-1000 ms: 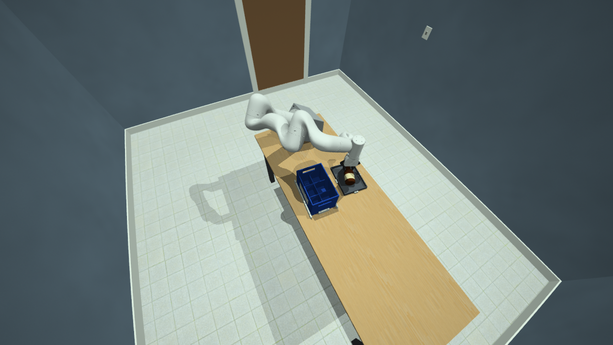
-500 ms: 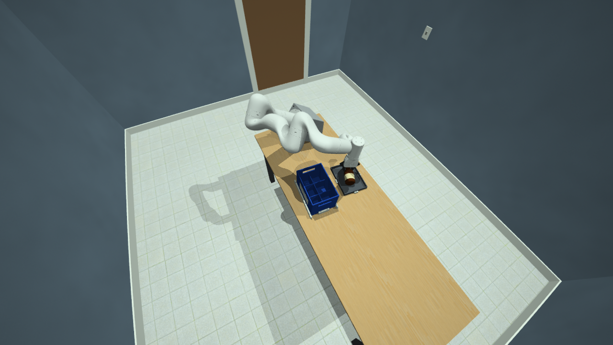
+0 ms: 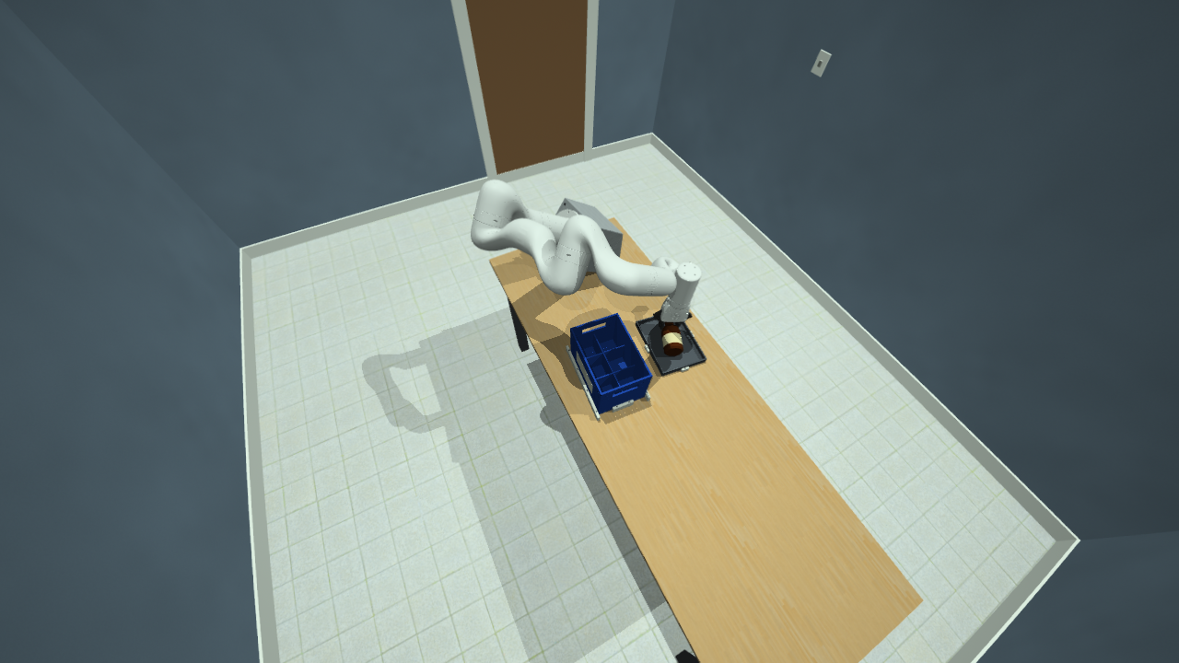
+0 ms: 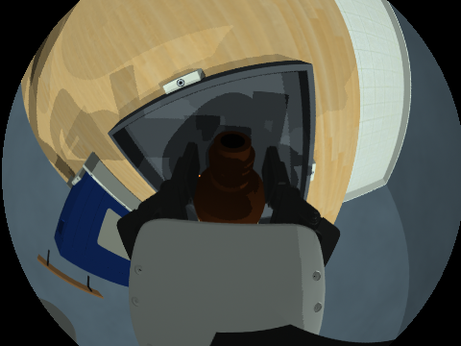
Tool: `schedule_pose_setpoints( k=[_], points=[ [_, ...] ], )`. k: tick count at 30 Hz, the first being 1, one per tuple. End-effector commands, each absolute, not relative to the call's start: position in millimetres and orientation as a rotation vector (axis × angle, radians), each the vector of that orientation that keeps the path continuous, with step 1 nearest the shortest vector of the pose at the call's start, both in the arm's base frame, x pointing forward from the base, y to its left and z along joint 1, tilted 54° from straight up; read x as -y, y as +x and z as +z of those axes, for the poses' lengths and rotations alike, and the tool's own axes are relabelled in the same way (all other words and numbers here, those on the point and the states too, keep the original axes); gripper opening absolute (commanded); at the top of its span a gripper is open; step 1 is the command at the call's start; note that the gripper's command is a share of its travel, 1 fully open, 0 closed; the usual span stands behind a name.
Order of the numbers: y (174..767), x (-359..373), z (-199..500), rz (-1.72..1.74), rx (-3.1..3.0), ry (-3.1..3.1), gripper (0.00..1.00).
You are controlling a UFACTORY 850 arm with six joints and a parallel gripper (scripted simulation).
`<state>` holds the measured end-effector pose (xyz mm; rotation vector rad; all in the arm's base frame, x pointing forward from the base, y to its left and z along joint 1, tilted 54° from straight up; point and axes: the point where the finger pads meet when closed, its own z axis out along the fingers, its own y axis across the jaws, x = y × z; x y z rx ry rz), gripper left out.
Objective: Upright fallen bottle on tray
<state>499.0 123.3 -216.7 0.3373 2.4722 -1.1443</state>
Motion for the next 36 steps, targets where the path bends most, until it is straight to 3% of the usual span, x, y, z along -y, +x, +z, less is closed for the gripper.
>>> schedule_pose_setpoints(
  k=[1, 4, 5, 36],
  points=[
    [499.5, -124.2, -216.4, -1.142, -2.472, 0.337, 0.65],
    [499.5, -124.2, -216.4, -1.142, -2.472, 0.337, 0.65],
    [499.5, -124.2, -216.4, -1.142, -2.472, 0.337, 0.00],
    [499.5, -124.2, -216.4, -1.142, -2.472, 0.337, 0.00]
  ],
)
